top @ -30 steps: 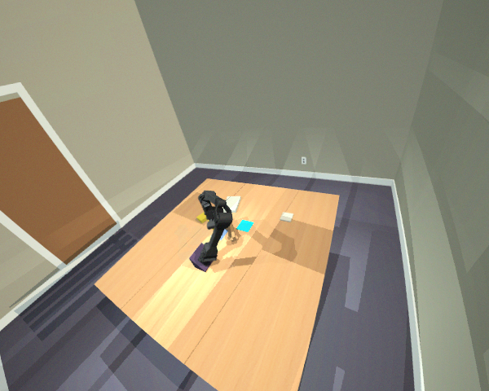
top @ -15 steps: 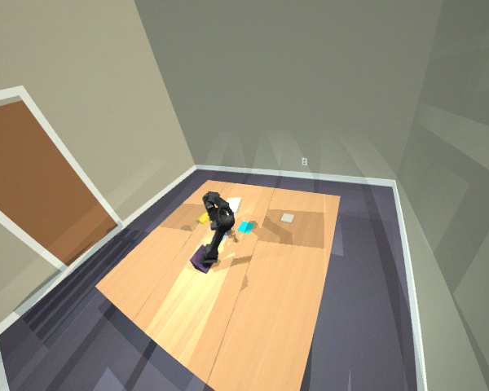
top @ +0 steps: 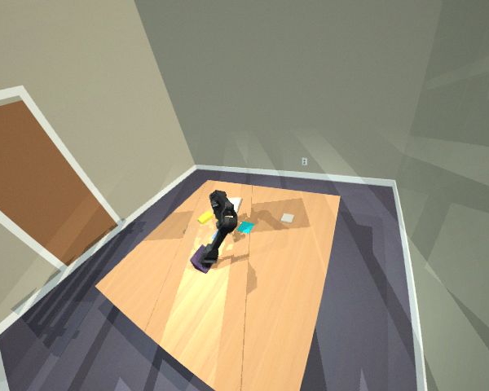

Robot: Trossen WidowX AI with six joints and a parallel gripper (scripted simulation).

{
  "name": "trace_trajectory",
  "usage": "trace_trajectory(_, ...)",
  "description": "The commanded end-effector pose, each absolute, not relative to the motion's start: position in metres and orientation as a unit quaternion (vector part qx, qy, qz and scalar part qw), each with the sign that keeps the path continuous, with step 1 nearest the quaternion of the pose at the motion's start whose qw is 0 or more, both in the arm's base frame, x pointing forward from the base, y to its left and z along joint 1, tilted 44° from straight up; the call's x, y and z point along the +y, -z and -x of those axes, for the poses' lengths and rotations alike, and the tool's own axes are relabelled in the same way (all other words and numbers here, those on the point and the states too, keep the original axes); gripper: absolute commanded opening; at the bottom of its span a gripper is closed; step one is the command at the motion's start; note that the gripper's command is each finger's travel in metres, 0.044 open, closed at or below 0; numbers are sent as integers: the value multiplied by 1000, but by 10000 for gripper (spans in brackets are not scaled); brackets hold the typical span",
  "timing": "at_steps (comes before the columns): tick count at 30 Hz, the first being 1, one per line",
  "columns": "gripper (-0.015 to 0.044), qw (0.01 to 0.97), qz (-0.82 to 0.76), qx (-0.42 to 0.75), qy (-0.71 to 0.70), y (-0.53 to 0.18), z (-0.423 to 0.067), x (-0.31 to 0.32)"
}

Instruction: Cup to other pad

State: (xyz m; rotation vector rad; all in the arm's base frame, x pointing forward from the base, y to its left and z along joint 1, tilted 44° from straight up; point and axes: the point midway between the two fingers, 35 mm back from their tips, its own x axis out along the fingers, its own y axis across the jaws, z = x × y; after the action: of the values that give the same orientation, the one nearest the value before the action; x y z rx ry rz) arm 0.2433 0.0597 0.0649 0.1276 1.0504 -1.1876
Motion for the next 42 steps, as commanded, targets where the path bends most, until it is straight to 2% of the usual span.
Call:
trace_trajectory(1, 0, 703, -59, 469, 531, -73, -252, 54)
trace_trajectory(42, 0, 704, -59, 467, 532, -131, -315, 0)
